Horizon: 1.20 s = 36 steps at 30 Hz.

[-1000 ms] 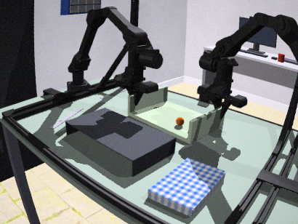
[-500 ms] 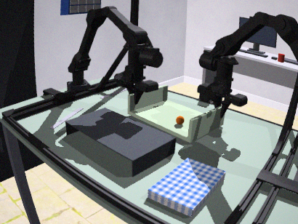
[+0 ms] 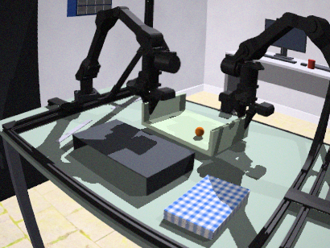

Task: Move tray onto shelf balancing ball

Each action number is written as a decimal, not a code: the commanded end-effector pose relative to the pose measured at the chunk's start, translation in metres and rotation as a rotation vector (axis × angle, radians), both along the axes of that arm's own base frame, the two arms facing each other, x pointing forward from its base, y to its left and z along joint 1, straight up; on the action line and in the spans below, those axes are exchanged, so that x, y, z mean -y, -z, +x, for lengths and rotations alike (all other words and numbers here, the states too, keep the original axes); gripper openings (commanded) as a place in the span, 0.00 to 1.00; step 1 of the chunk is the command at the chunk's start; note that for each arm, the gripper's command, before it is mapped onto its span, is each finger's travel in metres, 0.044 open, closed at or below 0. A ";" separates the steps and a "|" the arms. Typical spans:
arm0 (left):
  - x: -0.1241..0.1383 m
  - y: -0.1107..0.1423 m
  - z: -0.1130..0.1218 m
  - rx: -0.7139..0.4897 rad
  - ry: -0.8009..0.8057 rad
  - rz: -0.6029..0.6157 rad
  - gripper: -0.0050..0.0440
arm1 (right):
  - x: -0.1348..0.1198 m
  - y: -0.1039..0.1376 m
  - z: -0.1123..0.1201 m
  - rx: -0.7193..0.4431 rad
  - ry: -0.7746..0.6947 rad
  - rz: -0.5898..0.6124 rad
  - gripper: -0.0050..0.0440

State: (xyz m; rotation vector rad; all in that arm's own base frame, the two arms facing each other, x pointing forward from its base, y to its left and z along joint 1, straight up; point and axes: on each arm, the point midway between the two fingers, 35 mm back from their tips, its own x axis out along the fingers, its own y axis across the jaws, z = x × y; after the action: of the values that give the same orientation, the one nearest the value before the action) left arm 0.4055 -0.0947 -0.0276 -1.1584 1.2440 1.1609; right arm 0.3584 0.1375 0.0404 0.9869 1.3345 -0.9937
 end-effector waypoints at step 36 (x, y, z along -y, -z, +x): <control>0.000 -0.021 0.000 0.003 0.000 0.001 0.14 | 0.000 -0.021 0.000 0.003 0.000 0.003 0.14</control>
State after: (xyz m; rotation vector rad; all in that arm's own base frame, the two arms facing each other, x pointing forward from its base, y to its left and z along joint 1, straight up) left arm 0.4056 -0.0947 -0.0153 -1.1579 1.2439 1.1613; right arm 0.3584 0.1375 0.0527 0.9865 1.3348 -0.9942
